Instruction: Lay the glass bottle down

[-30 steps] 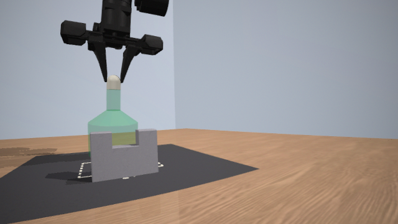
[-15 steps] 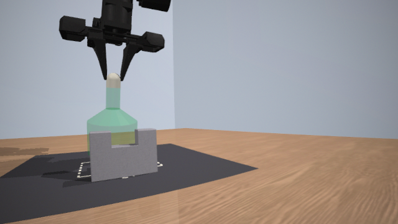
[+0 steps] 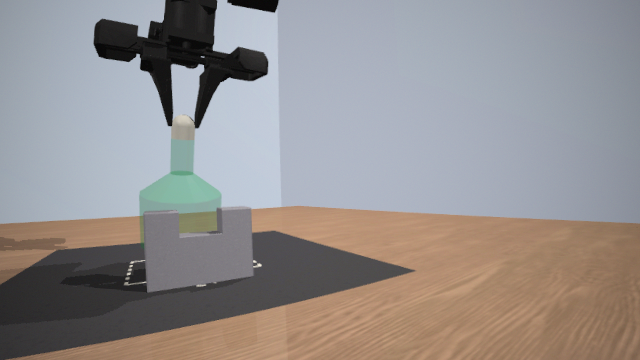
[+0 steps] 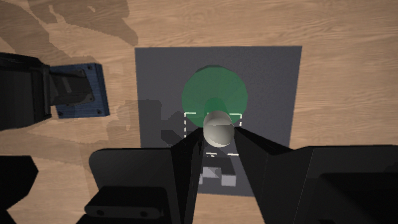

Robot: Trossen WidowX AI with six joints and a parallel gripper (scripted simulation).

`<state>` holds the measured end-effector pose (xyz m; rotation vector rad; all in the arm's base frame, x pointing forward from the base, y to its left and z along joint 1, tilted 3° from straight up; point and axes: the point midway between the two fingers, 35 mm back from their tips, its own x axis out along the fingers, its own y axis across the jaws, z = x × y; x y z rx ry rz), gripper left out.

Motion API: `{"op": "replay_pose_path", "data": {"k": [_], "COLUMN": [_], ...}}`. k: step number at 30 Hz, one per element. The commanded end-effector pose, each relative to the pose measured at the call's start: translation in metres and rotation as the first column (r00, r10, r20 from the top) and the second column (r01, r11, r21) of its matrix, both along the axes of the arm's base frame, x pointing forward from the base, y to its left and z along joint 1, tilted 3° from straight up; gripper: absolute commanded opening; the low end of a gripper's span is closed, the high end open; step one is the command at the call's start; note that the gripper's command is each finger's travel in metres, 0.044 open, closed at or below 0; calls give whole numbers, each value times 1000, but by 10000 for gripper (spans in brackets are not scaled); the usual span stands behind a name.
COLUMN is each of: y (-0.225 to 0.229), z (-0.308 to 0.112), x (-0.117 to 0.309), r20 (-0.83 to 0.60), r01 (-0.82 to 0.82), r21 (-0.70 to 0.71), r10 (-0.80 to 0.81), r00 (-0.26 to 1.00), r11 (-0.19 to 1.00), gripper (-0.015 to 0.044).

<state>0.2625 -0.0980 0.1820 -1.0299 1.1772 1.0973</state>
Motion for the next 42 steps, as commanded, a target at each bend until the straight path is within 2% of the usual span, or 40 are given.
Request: {"op": "replay_pose_path", "data": {"k": [1, 42], "y": [-9, -38], "z": [1, -1], "x": [-2, -8], "r20": [-2, 17], "r01": [4, -32], "r21": [-12, 80], "r10": [-4, 31], "r00": [1000, 999], "r11": [1000, 996], "gripper": [106, 106]}}
